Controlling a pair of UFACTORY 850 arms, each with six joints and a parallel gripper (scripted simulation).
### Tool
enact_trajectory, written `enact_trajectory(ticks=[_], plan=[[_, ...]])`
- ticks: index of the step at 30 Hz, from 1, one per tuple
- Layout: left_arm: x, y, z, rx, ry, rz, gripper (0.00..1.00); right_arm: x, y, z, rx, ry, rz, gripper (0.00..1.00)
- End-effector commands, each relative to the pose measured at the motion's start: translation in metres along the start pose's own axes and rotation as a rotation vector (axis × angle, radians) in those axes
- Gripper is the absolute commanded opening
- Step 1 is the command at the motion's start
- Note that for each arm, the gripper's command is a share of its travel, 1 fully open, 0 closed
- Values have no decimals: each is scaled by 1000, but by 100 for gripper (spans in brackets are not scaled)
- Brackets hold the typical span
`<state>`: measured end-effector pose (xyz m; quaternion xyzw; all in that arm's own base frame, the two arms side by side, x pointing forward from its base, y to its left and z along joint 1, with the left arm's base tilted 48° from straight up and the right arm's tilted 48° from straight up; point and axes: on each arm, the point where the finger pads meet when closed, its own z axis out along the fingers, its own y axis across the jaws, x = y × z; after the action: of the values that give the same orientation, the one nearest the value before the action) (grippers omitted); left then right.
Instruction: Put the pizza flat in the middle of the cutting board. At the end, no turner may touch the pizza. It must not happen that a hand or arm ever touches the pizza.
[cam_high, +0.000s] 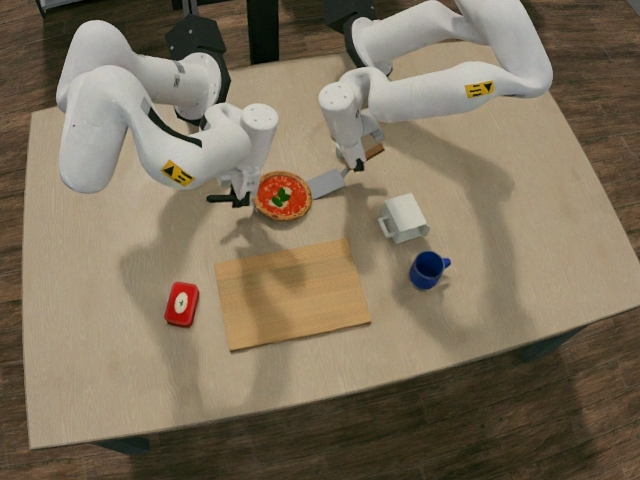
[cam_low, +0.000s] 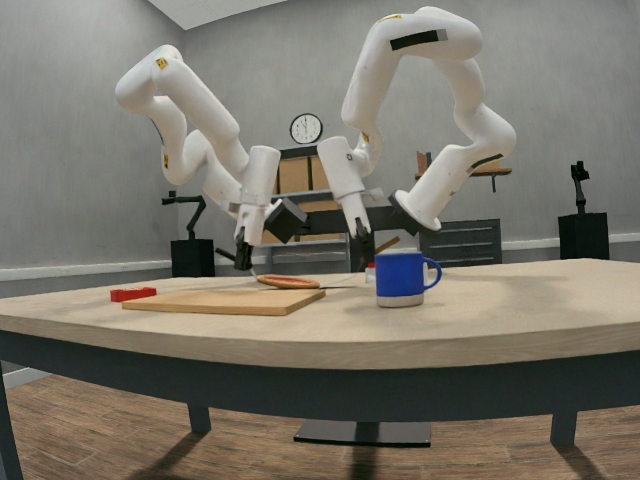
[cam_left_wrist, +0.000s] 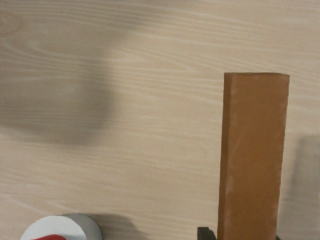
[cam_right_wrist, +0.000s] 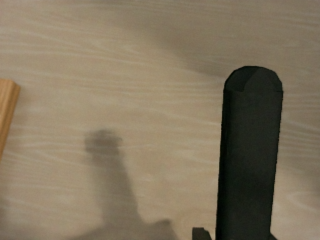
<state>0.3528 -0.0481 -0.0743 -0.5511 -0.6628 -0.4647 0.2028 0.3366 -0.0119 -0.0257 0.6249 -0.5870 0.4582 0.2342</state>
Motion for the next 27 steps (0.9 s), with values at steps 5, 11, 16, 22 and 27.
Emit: enact_trajectory(ticks=[5, 11, 16, 22, 27], plan=[[0, 0, -1, -1, -1, -1, 8, -11, 0, -3, 1, 0, 0, 8], [0, 0, -1, -1, -1, -1, 8, -15, 0, -4, 1, 0, 0, 8], [0, 0, -1, -1, -1, -1, 8, -21, 0, -6, 1, 0, 0, 8], [0, 0, -1, -1, -1, -1, 8, -28, 0, -7, 1, 0, 0, 8], [0, 0, -1, -1, -1, -1, 8, -31, 0, -8, 1, 0, 0, 8]])
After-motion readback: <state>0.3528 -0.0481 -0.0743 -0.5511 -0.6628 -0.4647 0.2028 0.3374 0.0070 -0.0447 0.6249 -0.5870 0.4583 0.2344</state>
